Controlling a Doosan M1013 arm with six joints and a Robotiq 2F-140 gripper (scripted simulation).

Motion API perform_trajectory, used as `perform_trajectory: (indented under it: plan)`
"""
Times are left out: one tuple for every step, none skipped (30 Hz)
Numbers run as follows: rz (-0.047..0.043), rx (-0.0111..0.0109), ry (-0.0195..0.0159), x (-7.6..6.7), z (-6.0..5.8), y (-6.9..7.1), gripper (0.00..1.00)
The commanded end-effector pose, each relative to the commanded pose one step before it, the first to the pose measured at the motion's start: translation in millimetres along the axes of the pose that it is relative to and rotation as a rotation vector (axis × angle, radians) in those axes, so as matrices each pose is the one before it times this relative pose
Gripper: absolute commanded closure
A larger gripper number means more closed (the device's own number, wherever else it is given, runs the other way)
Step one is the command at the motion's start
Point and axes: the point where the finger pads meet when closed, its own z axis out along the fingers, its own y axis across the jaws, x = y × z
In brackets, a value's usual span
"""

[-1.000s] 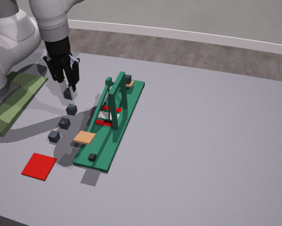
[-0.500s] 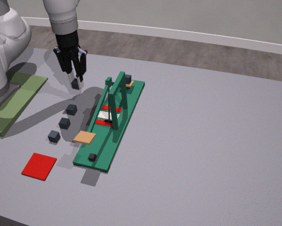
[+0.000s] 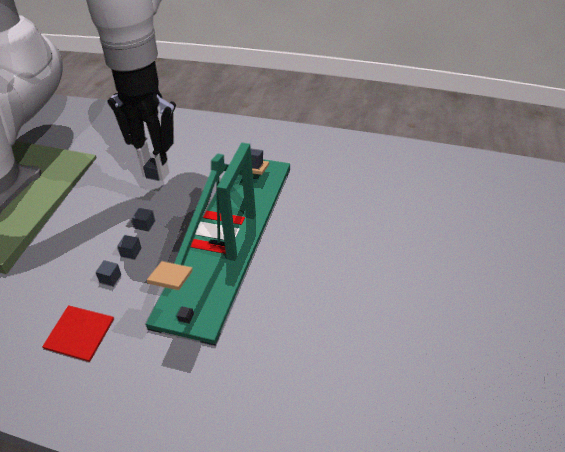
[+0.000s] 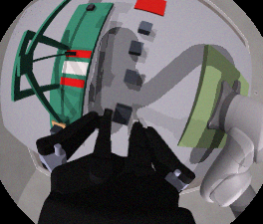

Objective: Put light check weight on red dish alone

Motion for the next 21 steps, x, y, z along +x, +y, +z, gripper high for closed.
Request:
perform_trajectory:
  plan:
    - [0.00013,-0.00006,0.00002,-0.03,6.65,-0.15,0.76]
    - [0.0,0.0,0.0,0.0,2.53,-0.06,0.76]
    - [0.0,0.0,0.0,0.0,2.79,-0.06,0.76]
    - [0.0,0.0,0.0,0.0,2.99,-0.07,0.76]
    - [0.0,0.0,0.0,0.0,0.0,0.0,0.76]
    - [0.0,0.0,0.0,0.0,0.0,0.0,0.76]
    - [0.0,0.0,0.0,0.0,3.16,-0.08,0.76]
    - [0.0,0.0,0.0,0.0,3.3,-0.07,0.76]
    - [0.0,0.0,0.0,0.0,3.39,-0.08,0.76]
    - [0.0,0.0,0.0,0.0,3.43,-0.08,0.76]
    - [0.0,0.0,0.0,0.0,3.43,-0.08,0.76]
    - [0.0,0.0,0.0,0.0,3.4,-0.08,0.76]
    - [0.0,0.0,0.0,0.0,3.31,-0.08,0.76]
    - [0.0,0.0,0.0,0.0,3.19,-0.08,0.76]
    - [0.0,0.0,0.0,0.0,3.05,-0.07,0.76]
    - [0.0,0.0,0.0,0.0,2.86,-0.07,0.76]
    - [0.0,0.0,0.0,0.0,2.65,-0.06,0.76]
    - [0.0,0.0,0.0,0.0,2.42,-0.06,0.76]
    - [0.0,0.0,0.0,0.0,2.17,-0.05,0.76]
    - [0.0,0.0,0.0,0.0,1.91,-0.05,0.76]
    - [0.0,0.0,0.0,0.0,1.64,-0.03,0.76]
